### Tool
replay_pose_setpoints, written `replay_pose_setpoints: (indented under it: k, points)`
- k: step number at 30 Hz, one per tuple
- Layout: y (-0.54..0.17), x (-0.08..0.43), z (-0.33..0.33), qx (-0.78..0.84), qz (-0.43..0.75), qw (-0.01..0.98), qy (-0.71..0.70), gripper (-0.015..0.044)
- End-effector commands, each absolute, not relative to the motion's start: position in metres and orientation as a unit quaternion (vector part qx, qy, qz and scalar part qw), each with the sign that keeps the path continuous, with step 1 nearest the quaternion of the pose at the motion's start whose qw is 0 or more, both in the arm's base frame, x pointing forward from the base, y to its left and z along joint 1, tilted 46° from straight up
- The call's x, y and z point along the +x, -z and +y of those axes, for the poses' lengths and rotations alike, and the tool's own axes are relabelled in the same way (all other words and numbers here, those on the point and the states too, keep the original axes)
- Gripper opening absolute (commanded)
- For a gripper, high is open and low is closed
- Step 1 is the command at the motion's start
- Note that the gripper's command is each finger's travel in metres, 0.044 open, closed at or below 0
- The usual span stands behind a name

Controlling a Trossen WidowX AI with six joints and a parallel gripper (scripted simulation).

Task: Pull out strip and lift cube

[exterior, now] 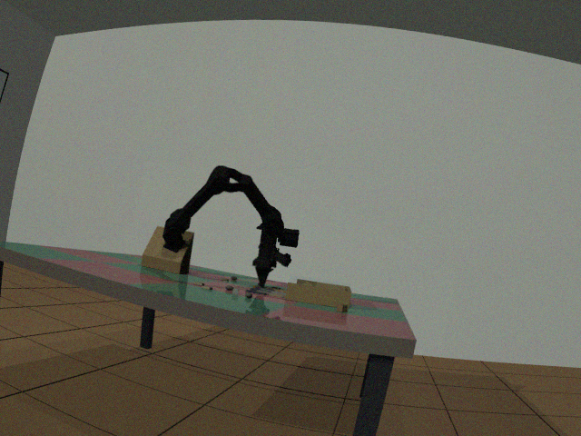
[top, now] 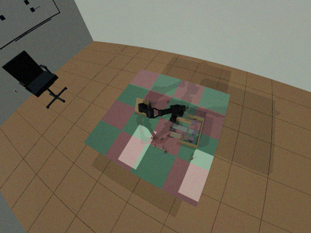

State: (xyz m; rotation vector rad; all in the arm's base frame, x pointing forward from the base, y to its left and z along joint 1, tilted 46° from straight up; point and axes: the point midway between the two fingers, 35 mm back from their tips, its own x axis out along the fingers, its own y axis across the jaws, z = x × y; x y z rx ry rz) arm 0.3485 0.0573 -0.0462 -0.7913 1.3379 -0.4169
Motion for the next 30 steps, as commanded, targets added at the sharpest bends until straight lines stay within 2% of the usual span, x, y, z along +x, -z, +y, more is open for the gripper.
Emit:
replay_pose_setpoints:
  k: [1, 30]
  points:
    - [0.05, 0.337, 0.051, -0.356, 0.605, 0.687, 0.188, 0.0]
    - [0.053, 0.295, 0.041, -0.357, 0.606, 0.686, 0.188, 0.0]
